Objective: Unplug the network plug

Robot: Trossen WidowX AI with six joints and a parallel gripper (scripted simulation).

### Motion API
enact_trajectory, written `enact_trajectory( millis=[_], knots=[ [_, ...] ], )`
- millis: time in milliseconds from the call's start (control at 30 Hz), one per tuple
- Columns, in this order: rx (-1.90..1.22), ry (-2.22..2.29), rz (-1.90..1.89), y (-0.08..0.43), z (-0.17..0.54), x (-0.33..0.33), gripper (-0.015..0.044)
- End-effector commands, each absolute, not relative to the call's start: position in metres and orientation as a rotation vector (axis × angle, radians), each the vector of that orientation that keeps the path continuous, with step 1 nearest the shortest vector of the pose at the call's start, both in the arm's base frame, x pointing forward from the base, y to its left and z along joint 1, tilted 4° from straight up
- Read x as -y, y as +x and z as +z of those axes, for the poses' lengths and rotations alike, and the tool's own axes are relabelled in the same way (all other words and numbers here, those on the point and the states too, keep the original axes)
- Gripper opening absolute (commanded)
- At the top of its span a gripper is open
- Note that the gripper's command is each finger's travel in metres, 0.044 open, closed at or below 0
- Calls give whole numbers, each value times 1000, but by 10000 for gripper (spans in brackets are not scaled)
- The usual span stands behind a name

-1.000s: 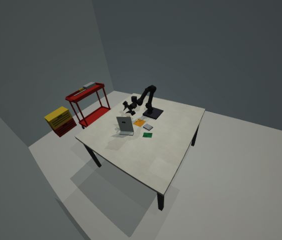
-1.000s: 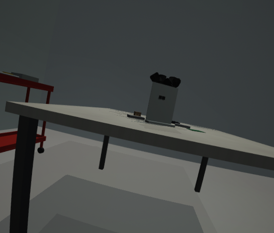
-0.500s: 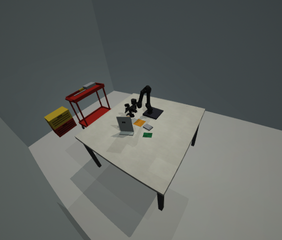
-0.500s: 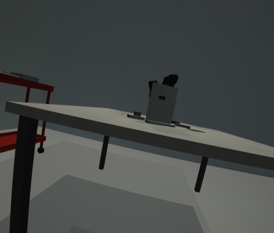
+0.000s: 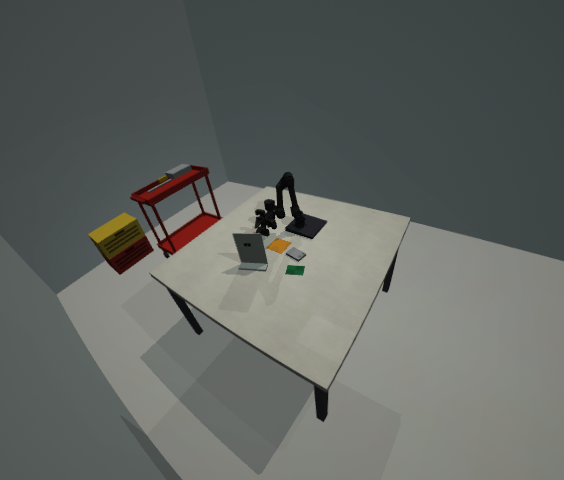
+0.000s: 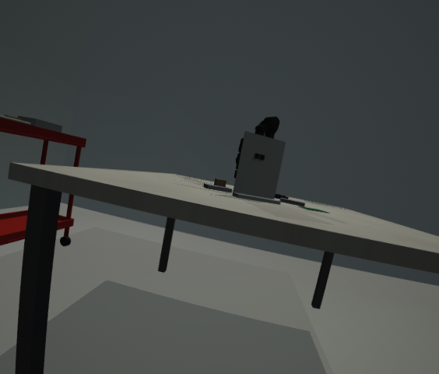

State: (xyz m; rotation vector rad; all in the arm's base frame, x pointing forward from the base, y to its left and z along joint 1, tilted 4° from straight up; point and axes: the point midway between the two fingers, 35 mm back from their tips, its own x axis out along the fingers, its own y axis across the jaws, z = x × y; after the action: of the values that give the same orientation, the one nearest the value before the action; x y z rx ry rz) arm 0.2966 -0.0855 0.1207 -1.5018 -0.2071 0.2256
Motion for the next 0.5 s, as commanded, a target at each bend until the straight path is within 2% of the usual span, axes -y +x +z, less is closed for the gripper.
enact_trajectory(
  millis=[0,467],
  knots=[
    [211,-1510,228,303,120,82,156],
    [215,-1509,225,346,122,54,156]
  ],
)
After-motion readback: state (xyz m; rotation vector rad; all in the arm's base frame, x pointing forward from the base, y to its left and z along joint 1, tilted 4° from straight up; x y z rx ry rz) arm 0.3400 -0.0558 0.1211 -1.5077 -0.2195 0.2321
